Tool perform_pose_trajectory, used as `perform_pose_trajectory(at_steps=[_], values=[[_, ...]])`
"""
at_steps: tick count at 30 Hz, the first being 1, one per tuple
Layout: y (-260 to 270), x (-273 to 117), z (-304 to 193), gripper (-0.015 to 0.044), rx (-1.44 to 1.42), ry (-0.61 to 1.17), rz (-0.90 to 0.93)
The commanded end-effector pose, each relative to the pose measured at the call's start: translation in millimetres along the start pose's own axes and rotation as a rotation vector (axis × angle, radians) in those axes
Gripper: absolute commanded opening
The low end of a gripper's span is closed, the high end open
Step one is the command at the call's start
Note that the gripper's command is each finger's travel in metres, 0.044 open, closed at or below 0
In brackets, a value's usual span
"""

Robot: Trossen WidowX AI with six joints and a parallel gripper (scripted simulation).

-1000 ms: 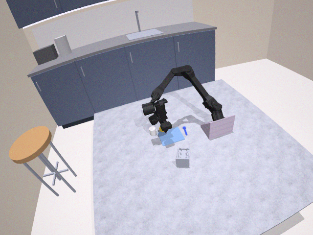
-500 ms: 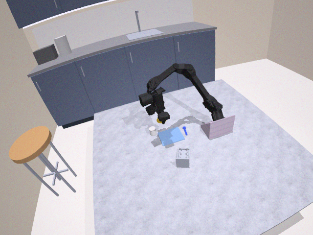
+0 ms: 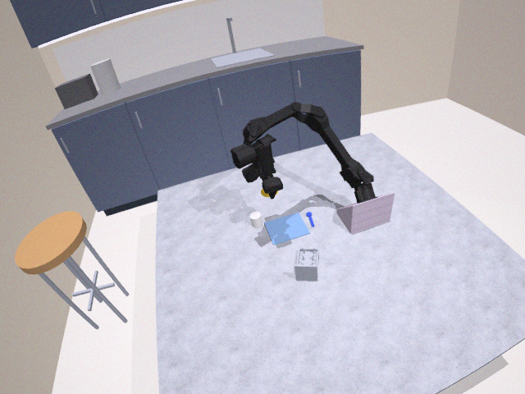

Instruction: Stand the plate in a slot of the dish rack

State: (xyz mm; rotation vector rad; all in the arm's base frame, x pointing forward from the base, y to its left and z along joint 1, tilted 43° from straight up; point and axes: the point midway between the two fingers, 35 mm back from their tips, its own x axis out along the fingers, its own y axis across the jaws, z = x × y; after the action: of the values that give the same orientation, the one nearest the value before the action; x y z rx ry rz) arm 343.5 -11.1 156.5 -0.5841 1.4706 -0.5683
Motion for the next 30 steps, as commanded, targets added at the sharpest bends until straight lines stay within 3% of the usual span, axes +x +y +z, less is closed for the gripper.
perform_pose_trajectory(at_steps=[1,13,20,30], values=[[28,-1,-8,0.0,0.044,0.01,0.009],[141,0,-85,0.0,0.416,0.016,0.005],[146,1,-91,0.0,0.434,0.019,0.004],[148,29,-95,0.0,0.267,0.154,0.115]])
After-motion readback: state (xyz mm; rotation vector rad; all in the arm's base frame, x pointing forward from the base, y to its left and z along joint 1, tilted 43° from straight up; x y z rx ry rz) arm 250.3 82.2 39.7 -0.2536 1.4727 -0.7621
